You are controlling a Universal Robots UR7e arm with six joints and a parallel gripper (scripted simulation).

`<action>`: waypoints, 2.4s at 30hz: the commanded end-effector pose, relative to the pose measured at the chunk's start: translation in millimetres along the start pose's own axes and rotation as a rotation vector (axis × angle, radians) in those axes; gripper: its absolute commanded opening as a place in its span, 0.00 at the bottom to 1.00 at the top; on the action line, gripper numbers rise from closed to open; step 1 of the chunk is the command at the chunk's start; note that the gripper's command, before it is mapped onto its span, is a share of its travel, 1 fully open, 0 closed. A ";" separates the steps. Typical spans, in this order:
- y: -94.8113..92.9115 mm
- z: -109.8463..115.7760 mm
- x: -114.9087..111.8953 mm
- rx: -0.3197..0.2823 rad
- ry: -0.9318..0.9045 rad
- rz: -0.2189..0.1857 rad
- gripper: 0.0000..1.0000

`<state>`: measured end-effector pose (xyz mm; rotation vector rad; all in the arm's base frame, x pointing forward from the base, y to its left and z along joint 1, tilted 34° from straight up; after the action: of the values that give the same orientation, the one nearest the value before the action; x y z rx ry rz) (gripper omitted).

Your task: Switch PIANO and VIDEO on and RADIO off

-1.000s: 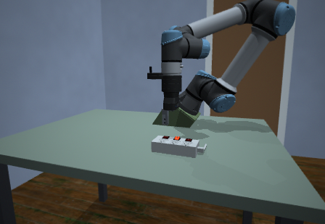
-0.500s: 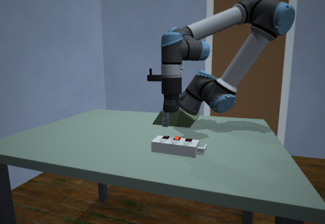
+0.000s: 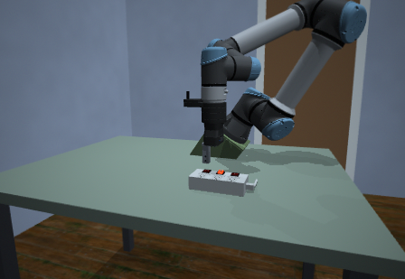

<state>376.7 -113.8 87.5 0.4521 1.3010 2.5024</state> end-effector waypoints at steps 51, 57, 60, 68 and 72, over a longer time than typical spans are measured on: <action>-19.2 -0.2 -0.3 0.001 -0.001 -0.002 0.00; -19.2 -0.2 -0.3 0.001 -0.001 -0.002 0.00; -19.2 -0.2 -0.3 0.001 -0.001 -0.002 0.00; -19.3 0.0 0.2 0.000 -0.001 -0.002 0.00; -19.3 0.2 0.9 0.000 -0.001 -0.002 0.00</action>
<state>379.5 -104.8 72.3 0.4490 1.3031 2.4983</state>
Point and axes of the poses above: the point where the finger pads meet when closed, its own y axis back along the fingers, its own x axis across the jaws, z = x × y, the point moved 10 cm from there along y, back along the fingers, and after that the axes turned 15 degrees about -y, right-handed, at the moved point
